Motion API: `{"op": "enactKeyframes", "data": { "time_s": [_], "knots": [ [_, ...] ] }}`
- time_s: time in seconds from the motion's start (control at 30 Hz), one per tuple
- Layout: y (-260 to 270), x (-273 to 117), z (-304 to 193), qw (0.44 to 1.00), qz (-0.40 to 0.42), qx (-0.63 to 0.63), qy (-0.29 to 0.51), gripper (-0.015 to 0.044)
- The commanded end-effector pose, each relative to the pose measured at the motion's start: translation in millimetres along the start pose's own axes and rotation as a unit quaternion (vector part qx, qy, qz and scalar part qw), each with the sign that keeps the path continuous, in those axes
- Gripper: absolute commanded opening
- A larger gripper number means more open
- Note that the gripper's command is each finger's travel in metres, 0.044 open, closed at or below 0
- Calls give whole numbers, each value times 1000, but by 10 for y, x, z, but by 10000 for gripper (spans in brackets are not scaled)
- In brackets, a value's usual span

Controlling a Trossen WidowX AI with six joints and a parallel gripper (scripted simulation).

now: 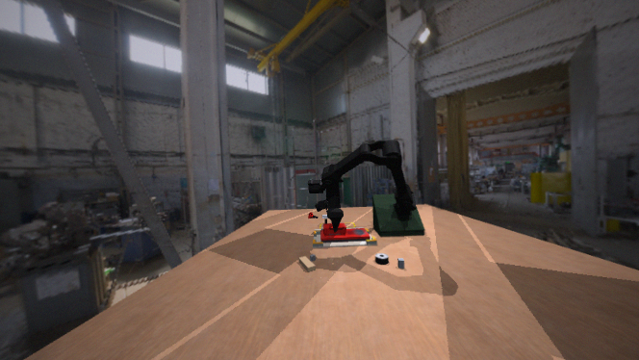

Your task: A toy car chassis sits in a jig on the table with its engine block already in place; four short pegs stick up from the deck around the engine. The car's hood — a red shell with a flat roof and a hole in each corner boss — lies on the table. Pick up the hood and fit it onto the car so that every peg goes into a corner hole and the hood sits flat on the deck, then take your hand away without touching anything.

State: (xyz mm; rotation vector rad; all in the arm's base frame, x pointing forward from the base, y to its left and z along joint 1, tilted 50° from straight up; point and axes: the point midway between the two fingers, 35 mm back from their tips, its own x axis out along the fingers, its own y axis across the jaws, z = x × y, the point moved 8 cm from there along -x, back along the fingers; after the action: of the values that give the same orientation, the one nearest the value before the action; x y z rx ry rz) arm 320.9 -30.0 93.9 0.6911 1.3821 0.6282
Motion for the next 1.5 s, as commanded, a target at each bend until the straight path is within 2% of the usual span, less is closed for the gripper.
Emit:
{"op": "enactKeyframes", "data": {
  "time_s": [0.0, 0.57, 1.13, 1.3, 1.47],
  "knots": [
    [-2, 17, 1, 1000, 2, 3, -1, 0],
    [0, 45, 1, 1000, 0, 0, 0, 0],
    [0, 50, 0, 1000, 0, 0, 0, 440],
    [-7, -80, 11, 1000, -1, 0, -1, 440],
    [-10, -579, 1, 1000, -1, 0, -2, 440]
  ]
}}
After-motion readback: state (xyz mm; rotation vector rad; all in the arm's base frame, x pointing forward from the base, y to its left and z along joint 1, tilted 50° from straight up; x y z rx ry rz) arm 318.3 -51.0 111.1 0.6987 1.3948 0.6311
